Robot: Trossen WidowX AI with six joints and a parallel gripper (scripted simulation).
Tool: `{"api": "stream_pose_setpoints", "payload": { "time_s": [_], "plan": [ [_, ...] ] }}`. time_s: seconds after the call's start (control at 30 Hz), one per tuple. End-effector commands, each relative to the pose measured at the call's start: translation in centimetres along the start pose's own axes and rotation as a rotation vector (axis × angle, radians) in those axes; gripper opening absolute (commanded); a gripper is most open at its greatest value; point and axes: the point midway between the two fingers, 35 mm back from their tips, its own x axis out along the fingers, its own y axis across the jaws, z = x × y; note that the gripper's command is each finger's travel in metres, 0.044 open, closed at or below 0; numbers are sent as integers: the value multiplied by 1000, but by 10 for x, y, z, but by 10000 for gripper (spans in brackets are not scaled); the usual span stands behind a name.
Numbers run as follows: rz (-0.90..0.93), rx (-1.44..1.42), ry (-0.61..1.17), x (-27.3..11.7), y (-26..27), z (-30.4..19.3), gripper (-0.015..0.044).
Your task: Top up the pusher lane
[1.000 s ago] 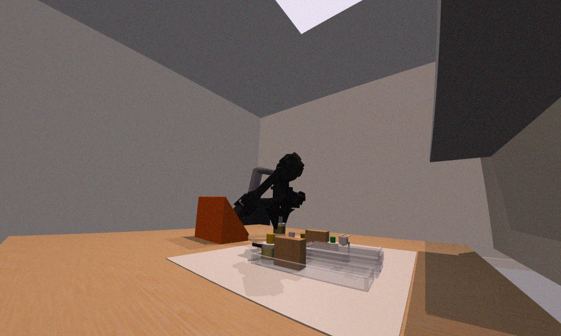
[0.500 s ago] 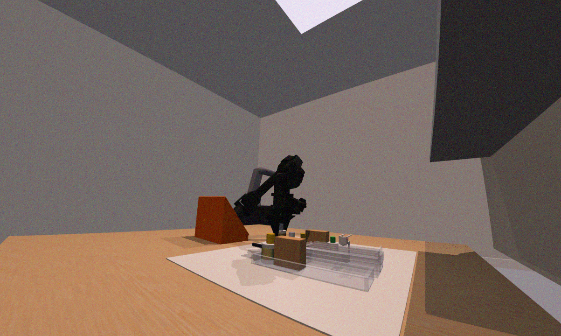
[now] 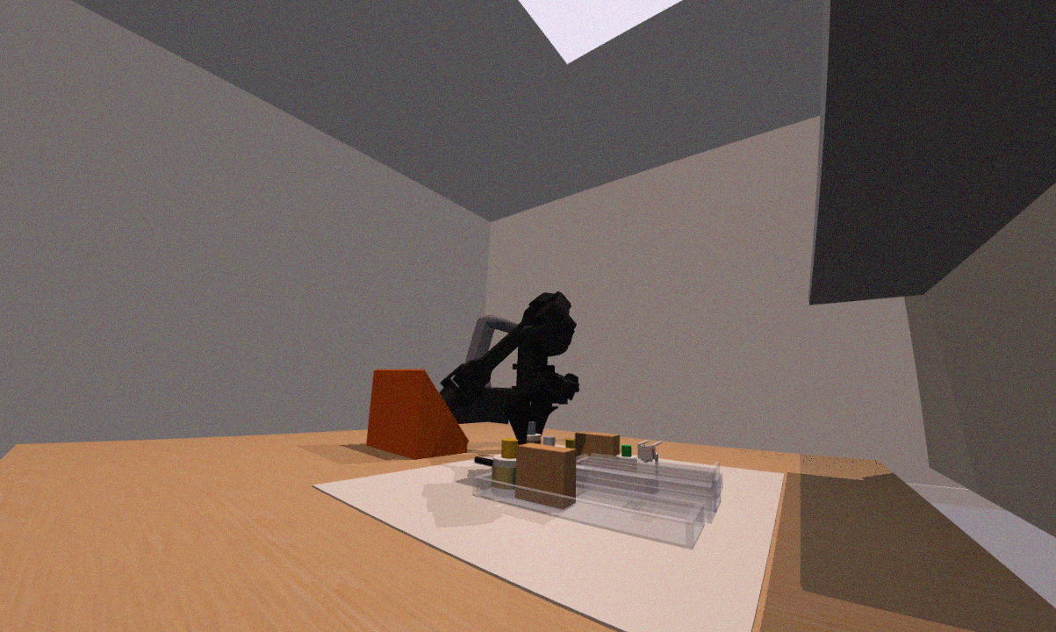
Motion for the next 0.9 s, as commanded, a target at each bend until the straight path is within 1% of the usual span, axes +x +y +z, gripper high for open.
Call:
{"api": "stream_pose_setpoints", "payload": {
  "time_s": [0.0,0.87],
  "plan": [
    [4,2,-2,0,0,3,0],
    [4,2,-3,1,0,16,0]
  ]
}}
